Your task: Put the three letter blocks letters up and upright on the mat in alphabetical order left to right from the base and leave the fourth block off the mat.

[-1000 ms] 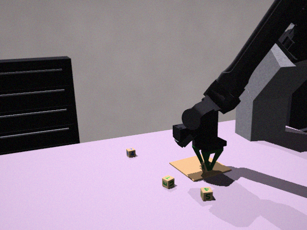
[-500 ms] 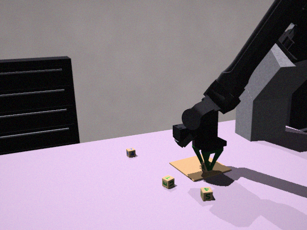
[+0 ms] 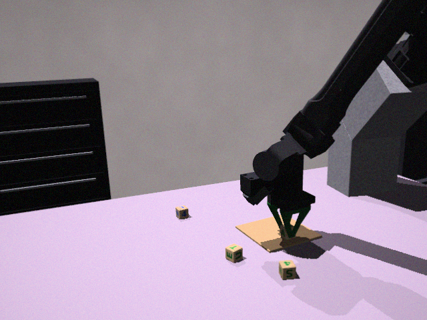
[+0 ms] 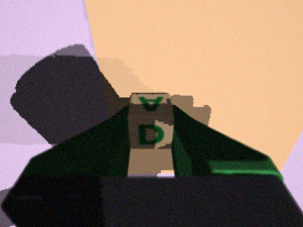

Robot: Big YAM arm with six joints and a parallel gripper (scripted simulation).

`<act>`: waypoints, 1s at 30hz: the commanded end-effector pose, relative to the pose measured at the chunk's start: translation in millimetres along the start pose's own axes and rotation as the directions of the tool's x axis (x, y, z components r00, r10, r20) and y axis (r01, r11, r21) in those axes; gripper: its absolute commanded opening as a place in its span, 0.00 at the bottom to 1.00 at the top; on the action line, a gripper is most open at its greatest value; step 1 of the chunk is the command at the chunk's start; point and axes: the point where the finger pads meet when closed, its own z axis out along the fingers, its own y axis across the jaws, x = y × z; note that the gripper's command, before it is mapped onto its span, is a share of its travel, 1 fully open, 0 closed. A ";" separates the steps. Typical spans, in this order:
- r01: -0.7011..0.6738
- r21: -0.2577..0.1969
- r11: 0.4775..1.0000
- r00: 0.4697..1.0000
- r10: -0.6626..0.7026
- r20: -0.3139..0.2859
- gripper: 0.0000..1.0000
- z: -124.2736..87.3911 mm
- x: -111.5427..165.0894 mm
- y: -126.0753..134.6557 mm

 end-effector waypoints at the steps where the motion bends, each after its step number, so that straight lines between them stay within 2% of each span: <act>1: -0.011 0.002 1.000 1.000 0.011 0.004 0.21 1.8 2.3 -8.3; 25: -0.007 0.001 1.000 1.000 0.007 0.002 0.21 5.1 2.2 -5.0; 26: -0.007 0.001 1.000 1.000 0.007 0.002 0.25 5.1 2.2 -5.0; 30: -0.007 0.001 1.000 1.000 0.007 0.002 0.25 5.1 2.2 -5.0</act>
